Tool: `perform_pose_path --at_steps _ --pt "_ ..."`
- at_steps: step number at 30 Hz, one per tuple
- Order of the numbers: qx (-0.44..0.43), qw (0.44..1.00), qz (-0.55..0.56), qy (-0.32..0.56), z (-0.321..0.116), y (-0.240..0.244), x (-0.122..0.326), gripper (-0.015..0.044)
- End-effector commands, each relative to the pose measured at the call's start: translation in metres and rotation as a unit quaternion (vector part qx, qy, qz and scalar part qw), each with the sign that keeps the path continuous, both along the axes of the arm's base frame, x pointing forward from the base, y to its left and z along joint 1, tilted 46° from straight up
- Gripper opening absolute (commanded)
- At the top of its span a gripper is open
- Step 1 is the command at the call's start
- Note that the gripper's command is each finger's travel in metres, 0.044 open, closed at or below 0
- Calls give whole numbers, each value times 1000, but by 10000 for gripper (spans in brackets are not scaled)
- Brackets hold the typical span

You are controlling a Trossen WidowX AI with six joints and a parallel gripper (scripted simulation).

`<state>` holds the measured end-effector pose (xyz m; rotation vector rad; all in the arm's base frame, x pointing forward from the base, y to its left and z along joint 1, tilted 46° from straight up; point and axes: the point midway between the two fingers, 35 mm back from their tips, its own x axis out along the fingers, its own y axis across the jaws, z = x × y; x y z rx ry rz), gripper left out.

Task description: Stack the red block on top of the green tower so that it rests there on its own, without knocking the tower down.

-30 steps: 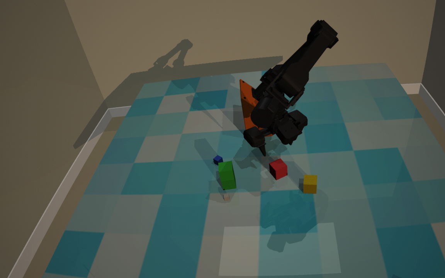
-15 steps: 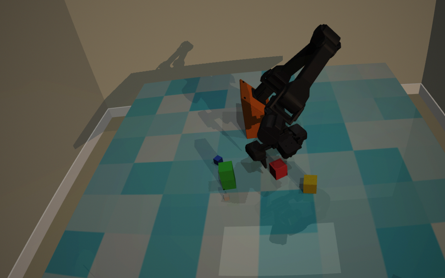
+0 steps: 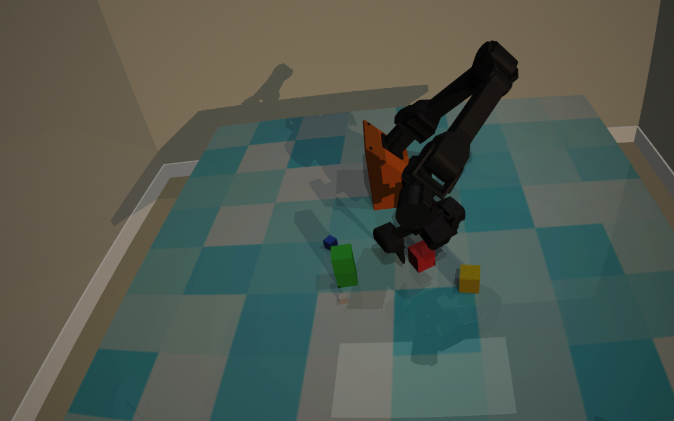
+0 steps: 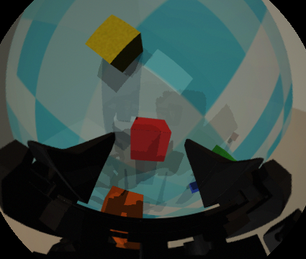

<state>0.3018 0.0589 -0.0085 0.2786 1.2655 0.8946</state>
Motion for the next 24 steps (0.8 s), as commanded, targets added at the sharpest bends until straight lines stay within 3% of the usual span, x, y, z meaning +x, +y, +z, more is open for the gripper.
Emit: perform_pose_path --at_steps 1,24 --pt "3 1000 -1 8 -7 5 -4 440" --pt "4 1000 0 8 -19 18 -5 440"
